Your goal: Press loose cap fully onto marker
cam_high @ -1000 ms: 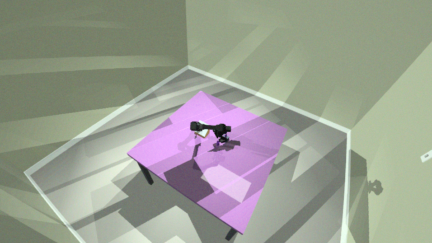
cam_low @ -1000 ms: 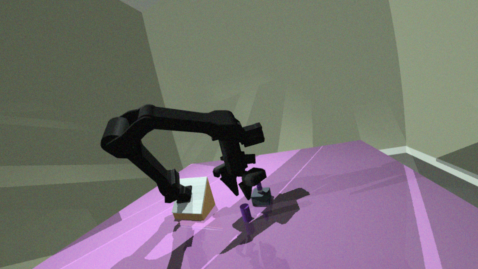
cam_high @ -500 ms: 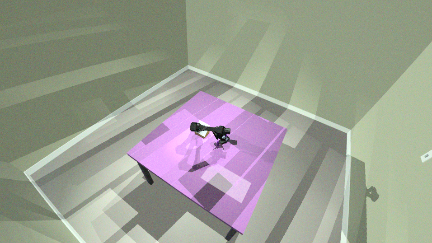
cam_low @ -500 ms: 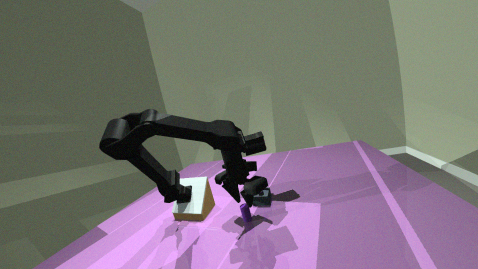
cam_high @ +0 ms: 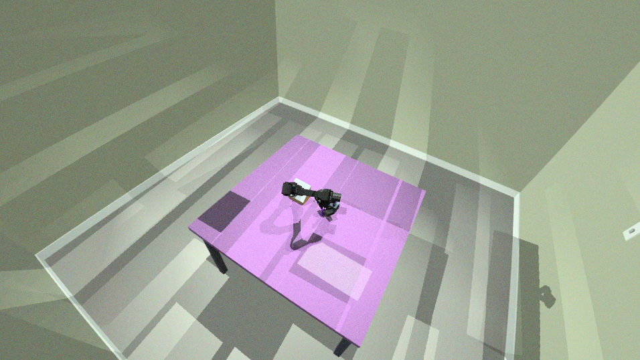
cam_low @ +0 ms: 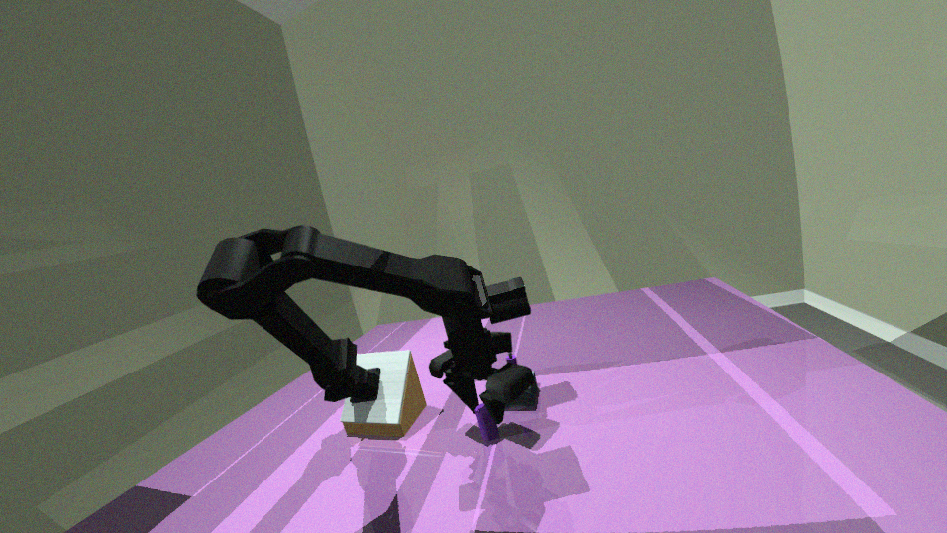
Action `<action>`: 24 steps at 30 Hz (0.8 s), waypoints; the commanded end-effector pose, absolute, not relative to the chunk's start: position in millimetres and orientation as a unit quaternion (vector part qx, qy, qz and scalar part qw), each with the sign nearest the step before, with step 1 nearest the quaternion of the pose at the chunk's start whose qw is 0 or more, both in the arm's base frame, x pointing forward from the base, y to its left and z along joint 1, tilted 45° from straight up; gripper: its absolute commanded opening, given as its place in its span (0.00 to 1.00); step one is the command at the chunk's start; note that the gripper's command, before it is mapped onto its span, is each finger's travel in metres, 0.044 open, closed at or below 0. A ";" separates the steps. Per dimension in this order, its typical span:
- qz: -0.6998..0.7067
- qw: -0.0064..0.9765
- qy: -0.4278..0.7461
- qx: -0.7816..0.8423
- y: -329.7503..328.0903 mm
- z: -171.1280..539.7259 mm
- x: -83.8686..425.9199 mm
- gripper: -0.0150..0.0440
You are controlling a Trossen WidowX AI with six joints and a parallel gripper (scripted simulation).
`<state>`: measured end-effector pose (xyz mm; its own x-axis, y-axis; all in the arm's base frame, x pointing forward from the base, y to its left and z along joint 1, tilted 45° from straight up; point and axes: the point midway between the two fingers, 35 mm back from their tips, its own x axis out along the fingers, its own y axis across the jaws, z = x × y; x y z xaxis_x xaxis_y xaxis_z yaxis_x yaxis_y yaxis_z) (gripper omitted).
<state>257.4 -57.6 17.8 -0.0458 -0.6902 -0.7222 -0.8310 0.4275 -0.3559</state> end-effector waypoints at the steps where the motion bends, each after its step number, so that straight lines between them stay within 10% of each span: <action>1: 0.081 0.437 0.721 -0.531 -63.3 11.4 254.8 0.68; 10: 0.080 0.437 0.722 -0.531 -70.6 4.6 253.1 0.68; 24: 0.080 0.437 0.722 -0.531 -70.4 4.9 253.5 0.35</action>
<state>253.5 -69.9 5.4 -0.0522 -0.6928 -0.7192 -0.8332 0.4273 -0.3511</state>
